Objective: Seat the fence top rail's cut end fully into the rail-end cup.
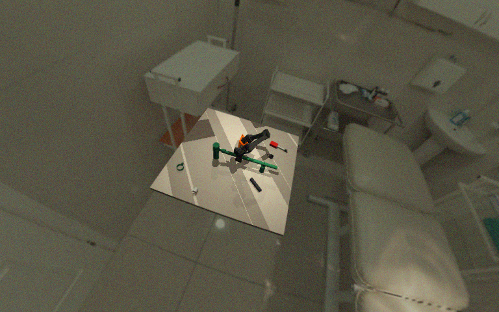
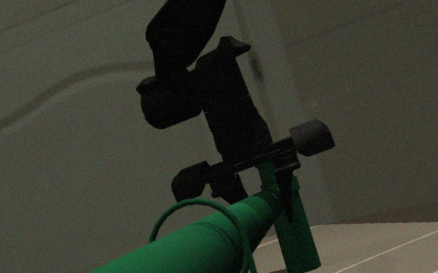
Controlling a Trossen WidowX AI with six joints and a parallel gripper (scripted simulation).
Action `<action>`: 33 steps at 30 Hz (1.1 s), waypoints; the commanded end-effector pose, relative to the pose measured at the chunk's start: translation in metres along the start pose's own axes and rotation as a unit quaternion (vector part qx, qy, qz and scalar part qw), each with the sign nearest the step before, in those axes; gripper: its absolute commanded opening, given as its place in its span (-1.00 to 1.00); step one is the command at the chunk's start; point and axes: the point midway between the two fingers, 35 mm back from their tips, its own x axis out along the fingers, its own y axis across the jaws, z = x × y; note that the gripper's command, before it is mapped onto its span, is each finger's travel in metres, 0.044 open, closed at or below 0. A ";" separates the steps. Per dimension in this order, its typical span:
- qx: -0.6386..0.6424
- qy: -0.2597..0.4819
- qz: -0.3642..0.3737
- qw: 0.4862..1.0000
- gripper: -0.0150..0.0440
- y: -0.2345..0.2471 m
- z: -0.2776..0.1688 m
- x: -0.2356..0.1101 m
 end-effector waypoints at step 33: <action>-0.002 0.002 -0.005 1.000 -0.49 0.003 -0.001 -0.003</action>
